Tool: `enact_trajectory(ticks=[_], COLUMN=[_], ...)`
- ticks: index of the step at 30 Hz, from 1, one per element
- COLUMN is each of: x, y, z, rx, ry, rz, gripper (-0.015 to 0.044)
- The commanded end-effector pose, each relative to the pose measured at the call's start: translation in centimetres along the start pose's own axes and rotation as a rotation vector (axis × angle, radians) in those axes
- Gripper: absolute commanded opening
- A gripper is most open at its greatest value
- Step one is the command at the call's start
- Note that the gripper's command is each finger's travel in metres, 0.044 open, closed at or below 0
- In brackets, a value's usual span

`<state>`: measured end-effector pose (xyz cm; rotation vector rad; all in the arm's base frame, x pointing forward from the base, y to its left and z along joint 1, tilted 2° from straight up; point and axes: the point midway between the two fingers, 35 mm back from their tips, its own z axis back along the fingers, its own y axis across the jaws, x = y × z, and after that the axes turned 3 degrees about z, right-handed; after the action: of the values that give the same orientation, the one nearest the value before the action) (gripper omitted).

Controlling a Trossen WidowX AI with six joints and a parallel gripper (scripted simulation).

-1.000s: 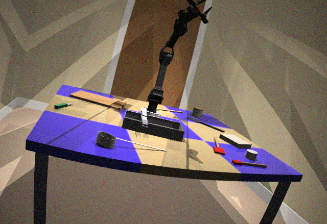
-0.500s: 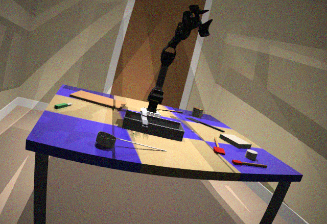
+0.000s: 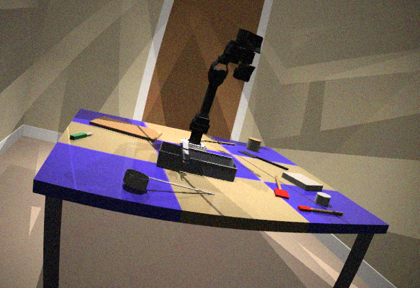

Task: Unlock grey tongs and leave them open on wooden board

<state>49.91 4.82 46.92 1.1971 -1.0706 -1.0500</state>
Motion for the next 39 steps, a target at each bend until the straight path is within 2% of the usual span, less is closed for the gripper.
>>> enact_trajectory(ticks=[1,7,13,19,24,26,39], x=[1.5,2.9,4.1,5.2,6.1,6.3,6.3], y=[-7.3,-16.1,-23.9,-30.8,-35.2,-35.7,-35.7], z=[-2.4,-3.1,-1.7,1.3,4.8,5.4,5.4], rx=[-0.261,-0.596,-0.931,-1.270,-1.519,-1.553,-1.553], ry=[-0.057,-0.025,0.111,0.389,0.750,0.817,0.817], rz=[0.228,0.523,0.819,1.124,1.356,1.388,1.388], gripper=[0.0260,0.0260,0.0260,0.0260,0.0260,0.0260,0.0260])
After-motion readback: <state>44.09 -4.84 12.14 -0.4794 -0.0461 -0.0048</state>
